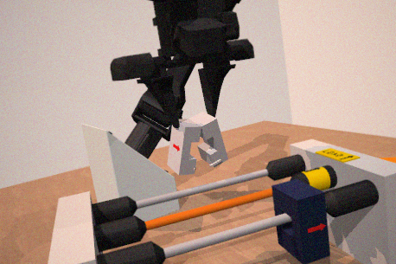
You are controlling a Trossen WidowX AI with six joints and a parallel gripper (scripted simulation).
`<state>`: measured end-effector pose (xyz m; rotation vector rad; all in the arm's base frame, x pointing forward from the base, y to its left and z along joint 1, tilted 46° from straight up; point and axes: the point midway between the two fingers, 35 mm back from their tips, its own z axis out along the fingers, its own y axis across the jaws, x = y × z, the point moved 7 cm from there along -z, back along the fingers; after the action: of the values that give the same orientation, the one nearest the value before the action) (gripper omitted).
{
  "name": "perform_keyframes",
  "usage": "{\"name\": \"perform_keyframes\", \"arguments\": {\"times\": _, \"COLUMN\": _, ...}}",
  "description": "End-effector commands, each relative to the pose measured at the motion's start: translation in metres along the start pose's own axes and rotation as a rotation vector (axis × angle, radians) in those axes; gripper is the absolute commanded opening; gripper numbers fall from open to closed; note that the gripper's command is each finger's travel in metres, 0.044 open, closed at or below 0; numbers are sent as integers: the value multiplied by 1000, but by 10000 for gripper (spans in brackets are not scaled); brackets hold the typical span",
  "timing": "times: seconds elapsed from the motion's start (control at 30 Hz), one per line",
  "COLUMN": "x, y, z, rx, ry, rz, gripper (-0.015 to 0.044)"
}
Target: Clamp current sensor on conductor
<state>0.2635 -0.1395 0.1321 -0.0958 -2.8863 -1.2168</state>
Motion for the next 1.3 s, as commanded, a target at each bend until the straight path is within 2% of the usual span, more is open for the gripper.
{"name": "perform_keyframes", "arguments": {"times": 0.0, "x": -8, "y": -7, "z": -1, "rx": 4, "ry": 3, "rz": -137, "gripper": 0}}
{"name": "perform_keyframes", "arguments": {"times": 1.13, "x": -66, "y": -60, "z": 8, "rx": 6, "ry": 4, "rz": -1336, "gripper": 0}}
{"name": "perform_keyframes", "arguments": {"times": 1.27, "x": -68, "y": -63, "z": 9, "rx": 6, "ry": 4, "rz": -1389, "gripper": 0}}
